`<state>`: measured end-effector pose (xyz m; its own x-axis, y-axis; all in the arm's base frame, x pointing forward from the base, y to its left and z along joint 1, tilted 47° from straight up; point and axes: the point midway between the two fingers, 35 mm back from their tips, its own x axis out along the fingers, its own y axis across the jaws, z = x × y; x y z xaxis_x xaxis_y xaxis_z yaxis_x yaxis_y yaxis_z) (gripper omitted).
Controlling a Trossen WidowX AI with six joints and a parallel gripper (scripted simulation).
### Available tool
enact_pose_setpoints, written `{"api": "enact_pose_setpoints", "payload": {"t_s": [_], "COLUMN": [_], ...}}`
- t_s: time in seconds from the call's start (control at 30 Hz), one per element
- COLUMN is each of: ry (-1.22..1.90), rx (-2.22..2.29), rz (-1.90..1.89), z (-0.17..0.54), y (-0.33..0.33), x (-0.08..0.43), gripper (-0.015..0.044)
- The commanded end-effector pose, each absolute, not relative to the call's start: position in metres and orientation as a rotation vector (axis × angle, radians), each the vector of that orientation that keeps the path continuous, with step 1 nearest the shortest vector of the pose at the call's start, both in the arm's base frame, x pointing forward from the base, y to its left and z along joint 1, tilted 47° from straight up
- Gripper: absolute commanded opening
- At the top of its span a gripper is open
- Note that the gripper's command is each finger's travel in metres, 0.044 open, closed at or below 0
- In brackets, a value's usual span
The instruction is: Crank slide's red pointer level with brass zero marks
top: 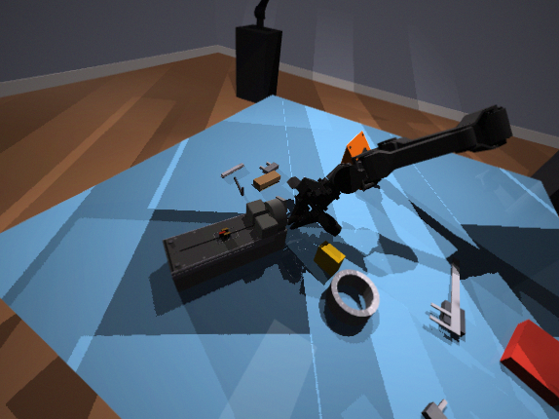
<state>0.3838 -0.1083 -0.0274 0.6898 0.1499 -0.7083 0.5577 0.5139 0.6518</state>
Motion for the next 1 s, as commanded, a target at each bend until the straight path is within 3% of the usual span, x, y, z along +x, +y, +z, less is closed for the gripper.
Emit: {"api": "enact_pose_setpoints", "payload": {"t_s": [0.0, 0.97], "ry": [0.787, 0.787], "rx": [1.025, 1.024], "rz": [-0.26, -0.26], "z": [-0.019, -0.006], "y": [-0.107, -0.111], "x": [0.388, 0.389], "gripper": [0.0, 0.0]}}
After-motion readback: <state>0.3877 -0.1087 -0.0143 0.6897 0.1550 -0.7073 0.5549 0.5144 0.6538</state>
